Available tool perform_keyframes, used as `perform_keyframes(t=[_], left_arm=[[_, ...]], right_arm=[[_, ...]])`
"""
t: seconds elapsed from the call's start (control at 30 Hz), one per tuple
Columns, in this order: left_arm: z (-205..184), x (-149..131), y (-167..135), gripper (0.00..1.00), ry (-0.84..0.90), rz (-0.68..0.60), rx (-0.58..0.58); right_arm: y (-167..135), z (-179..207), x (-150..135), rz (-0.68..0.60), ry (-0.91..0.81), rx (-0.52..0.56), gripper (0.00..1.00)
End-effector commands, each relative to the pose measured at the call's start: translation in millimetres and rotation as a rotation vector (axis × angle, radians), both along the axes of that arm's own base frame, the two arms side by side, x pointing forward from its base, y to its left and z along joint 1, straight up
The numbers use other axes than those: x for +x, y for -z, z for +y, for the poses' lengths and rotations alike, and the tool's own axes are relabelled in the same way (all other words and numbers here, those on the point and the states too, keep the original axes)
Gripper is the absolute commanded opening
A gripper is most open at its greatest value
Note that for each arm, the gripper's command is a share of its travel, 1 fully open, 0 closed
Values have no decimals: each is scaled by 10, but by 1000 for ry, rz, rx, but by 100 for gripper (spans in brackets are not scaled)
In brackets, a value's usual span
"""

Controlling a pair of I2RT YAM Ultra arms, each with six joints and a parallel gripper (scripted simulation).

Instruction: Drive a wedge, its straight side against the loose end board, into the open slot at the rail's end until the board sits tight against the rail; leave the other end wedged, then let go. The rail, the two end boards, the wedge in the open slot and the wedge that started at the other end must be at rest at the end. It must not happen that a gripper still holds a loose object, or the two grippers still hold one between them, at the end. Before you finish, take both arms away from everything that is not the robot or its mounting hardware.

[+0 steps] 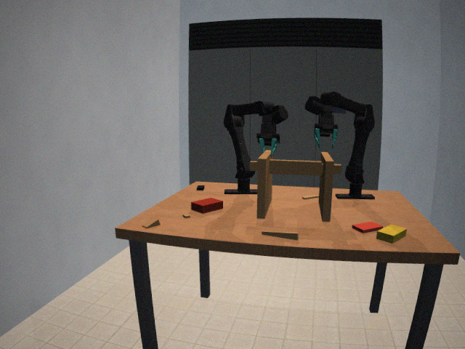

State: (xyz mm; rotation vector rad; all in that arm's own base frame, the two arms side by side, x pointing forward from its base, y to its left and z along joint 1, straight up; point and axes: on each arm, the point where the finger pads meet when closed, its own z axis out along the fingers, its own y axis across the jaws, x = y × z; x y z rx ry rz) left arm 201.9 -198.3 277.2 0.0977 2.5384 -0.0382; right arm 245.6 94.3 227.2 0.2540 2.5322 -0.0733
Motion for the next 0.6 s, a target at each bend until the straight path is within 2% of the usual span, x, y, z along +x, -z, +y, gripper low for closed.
perform_keyframes(t=[0.0, 0.57], left_arm=[[38, 10, -25, 59, -1, -30, -19], [35, 38, 145, 59, -8, -33, -24]], right_arm=[[-234, 0, 71, -82, 10, 38, 0], [-234, 0, 71, -82, 10, 38, 0]])
